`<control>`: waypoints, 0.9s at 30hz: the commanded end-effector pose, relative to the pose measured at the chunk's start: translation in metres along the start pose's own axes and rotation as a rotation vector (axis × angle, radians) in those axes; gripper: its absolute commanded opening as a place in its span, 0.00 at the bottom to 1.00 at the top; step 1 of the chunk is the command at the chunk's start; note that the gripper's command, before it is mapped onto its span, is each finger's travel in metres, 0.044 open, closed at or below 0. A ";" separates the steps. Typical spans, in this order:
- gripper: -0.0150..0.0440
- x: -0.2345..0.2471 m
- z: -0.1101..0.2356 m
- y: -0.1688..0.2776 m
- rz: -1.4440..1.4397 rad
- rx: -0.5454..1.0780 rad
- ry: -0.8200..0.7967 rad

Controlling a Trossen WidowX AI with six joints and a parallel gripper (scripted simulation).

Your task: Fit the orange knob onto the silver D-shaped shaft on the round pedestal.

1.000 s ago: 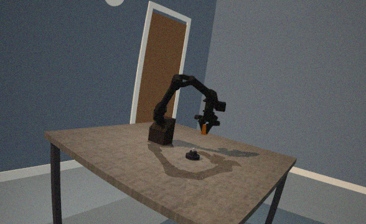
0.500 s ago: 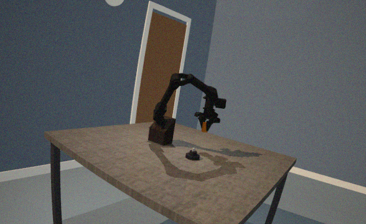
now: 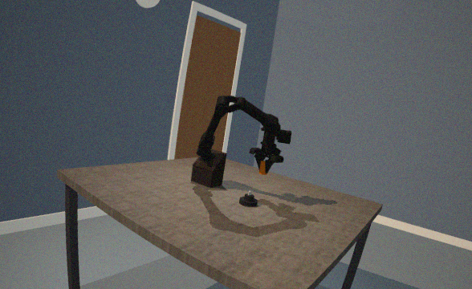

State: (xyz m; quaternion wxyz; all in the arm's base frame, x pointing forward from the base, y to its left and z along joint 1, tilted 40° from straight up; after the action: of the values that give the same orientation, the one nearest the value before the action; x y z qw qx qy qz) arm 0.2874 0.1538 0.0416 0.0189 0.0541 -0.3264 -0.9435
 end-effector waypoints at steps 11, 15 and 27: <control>0.25 -0.018 -0.009 0.040 0.000 -0.005 0.013; 0.25 -0.022 -0.012 0.051 0.000 -0.004 0.014; 0.25 -0.031 -0.022 0.087 -0.002 0.006 0.015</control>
State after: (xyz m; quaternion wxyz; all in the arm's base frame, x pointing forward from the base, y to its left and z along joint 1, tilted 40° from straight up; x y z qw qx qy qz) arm 0.3188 0.0820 0.0741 0.0189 0.0568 -0.3271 -0.9431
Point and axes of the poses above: the point midway between the two fingers, 35 mm back from their tips, its own z axis back along the fingers, its own x axis across the jaws, y = z × x, the point moved 6 cm from there along z, back along the fingers, and after that the axes turned 10 degrees about z, right-handed, at the moved point
